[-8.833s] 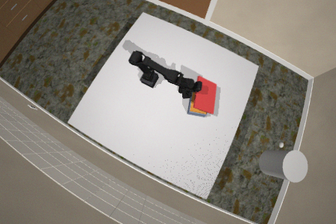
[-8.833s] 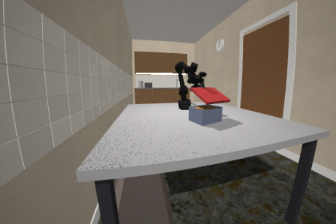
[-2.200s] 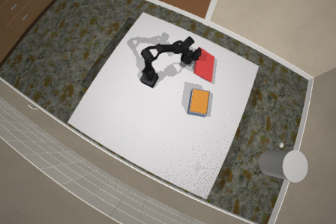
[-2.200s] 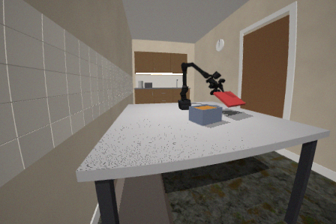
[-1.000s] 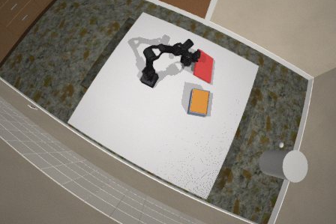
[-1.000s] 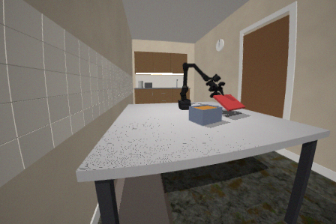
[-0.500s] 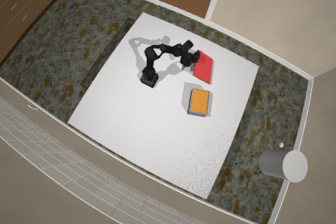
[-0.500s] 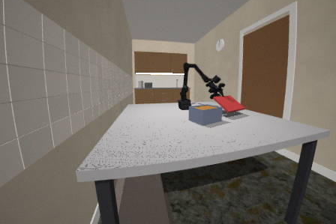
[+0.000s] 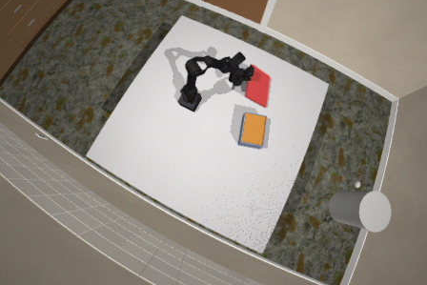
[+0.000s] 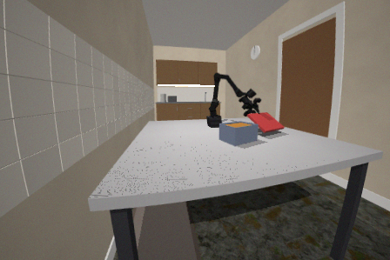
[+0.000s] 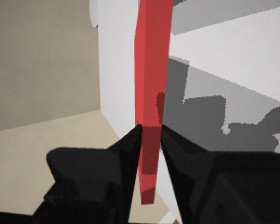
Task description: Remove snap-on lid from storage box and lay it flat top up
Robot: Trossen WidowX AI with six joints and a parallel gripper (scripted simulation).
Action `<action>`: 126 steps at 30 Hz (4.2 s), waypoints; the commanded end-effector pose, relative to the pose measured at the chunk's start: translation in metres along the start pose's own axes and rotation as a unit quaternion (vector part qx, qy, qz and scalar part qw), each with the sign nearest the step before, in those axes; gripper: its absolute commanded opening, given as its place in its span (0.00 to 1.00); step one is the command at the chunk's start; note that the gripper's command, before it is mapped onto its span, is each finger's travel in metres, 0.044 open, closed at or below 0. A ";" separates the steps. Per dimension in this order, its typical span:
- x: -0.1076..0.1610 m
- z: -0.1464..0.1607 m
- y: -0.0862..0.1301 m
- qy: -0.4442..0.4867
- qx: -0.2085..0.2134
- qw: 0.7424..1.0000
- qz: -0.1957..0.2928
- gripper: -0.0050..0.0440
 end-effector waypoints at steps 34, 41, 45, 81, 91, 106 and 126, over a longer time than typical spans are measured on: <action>0.005 -0.025 -0.021 0.005 0.003 1.000 -0.001 0.00; 0.005 -0.029 -0.024 0.005 0.003 1.000 -0.001 0.00; 0.006 -0.032 -0.026 0.005 0.003 1.000 -0.001 0.00; 0.010 -0.054 -0.045 0.005 0.003 1.000 -0.001 0.00; 0.011 -0.058 -0.049 0.005 0.003 1.000 -0.001 0.00; 0.013 -0.066 -0.055 0.005 0.003 1.000 -0.001 0.00; 0.013 -0.066 -0.055 0.005 0.003 1.000 -0.001 0.00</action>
Point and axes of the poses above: the point midway between the two fingers, 35 mm back from their tips, its own y axis back along the fingers, its own z axis across the jaws, x = y × z, the point moved 3 cm from there along y, back along the fingers, and after that the axes turned 12 degrees about y, right-handed, at the moved point
